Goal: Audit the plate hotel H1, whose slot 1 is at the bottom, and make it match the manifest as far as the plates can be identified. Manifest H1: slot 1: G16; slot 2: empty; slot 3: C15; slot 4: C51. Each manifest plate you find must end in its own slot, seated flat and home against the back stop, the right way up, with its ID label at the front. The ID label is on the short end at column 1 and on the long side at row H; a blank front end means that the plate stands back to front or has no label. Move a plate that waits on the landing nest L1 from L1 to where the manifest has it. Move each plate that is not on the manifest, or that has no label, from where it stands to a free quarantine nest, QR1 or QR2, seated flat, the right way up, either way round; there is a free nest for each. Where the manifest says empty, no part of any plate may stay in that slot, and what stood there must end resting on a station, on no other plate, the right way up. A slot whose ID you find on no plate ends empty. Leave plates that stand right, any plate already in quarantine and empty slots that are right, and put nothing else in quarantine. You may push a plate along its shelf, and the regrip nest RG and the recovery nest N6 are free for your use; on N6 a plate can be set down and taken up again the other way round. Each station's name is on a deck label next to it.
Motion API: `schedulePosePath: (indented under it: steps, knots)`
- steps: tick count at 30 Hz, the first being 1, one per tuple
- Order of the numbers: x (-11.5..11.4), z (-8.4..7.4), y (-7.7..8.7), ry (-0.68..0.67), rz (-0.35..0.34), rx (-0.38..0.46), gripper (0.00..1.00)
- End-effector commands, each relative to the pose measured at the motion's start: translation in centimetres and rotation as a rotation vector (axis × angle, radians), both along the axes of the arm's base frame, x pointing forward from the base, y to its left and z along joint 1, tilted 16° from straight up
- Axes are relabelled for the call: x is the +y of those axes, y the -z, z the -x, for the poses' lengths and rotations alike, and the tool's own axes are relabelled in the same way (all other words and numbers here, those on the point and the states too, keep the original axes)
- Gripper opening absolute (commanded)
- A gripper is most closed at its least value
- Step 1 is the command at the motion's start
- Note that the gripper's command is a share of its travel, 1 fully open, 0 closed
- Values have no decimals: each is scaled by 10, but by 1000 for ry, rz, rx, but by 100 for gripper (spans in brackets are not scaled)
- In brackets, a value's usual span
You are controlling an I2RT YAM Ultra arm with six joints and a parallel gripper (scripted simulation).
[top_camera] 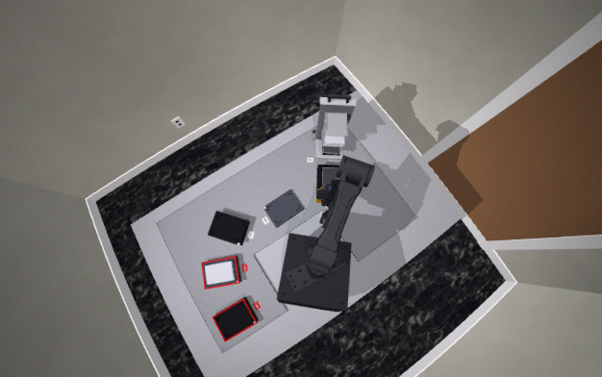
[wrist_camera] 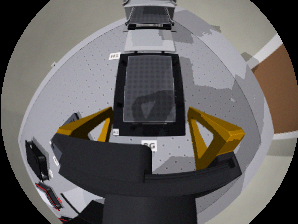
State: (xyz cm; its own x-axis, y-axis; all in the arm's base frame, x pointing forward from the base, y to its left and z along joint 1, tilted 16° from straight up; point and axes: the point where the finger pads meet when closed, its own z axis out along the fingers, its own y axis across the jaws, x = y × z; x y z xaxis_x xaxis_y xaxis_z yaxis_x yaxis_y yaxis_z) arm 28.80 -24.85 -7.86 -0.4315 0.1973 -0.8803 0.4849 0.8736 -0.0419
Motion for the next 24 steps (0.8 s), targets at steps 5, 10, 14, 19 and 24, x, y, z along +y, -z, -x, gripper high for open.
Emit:
schedulePosePath:
  steps: [5, 10, 14, 19, 24]
  knots:
    - [3, 2, -8, -6, -4, -1, 100]
    - [5, 5, -16, -6, -4, -1, 100]
    - [6, 7, -22, -6, -3, -1, 100]
    - [8, 10, -30, -6, -3, -1, 100]
    - [9, 11, -34, -6, -3, -1, 100]
